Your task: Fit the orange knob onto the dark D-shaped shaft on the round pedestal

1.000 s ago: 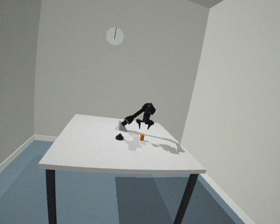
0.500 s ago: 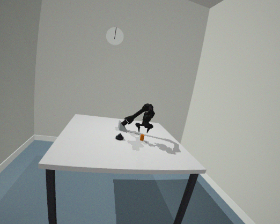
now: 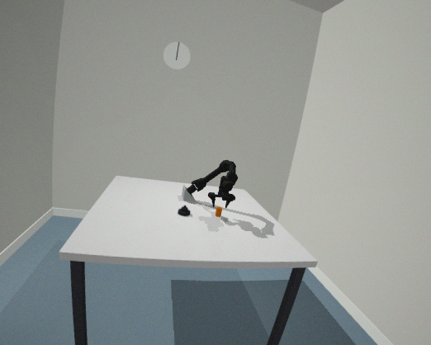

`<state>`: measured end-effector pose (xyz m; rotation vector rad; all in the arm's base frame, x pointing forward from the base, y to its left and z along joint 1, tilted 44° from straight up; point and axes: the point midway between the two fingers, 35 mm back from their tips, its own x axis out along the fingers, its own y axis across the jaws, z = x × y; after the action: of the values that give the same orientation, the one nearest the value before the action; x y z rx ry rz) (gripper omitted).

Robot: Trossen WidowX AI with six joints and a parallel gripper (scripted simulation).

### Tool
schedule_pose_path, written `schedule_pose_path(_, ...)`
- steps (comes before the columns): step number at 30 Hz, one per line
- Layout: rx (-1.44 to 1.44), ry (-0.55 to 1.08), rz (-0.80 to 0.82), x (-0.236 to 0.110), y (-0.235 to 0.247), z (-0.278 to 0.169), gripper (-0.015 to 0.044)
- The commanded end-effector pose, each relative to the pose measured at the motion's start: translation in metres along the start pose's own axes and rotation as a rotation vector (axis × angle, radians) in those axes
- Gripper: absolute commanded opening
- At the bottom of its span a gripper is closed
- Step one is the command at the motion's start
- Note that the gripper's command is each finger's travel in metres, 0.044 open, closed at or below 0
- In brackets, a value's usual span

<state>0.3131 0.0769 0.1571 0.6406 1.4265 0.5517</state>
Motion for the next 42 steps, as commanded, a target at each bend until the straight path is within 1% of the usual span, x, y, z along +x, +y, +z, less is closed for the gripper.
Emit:
schedule_pose_path(1,0.006,0.004,0.003,0.007,0.000,-0.001,0.0440)
schedule_pose_path(32,0.006,0.004,0.008,0.054,0.001,-0.003,0.0440)
schedule_pose_path(42,0.006,0.004,0.008,0.054,0.001,-0.003,0.0177)
